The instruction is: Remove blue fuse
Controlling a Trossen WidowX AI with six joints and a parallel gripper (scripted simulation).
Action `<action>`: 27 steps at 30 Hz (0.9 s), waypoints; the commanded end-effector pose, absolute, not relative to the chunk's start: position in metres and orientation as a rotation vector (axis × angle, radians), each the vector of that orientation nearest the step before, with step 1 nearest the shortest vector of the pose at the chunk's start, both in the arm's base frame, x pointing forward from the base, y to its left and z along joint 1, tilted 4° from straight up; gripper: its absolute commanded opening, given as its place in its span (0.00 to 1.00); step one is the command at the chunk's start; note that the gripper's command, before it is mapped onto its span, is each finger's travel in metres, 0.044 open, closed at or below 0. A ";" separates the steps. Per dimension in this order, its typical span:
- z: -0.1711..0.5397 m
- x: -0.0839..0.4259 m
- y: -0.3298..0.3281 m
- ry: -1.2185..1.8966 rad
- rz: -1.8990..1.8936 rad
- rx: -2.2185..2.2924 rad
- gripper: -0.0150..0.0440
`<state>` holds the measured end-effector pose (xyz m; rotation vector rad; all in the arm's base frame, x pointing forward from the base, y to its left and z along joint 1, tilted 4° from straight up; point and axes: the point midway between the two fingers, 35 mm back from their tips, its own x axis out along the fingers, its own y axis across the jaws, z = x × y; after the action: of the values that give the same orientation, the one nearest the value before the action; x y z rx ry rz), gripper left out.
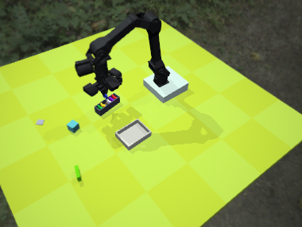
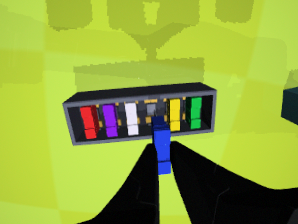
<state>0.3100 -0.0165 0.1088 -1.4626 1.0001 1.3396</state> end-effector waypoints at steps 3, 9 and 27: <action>0.112 0.314 -0.004 0.996 1.334 -1.469 0.25; 0.113 0.318 0.027 0.994 1.336 -1.466 0.25; 0.113 0.311 0.126 0.988 1.340 -1.459 0.25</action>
<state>0.3130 0.1053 0.1117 -1.4596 0.9879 1.3461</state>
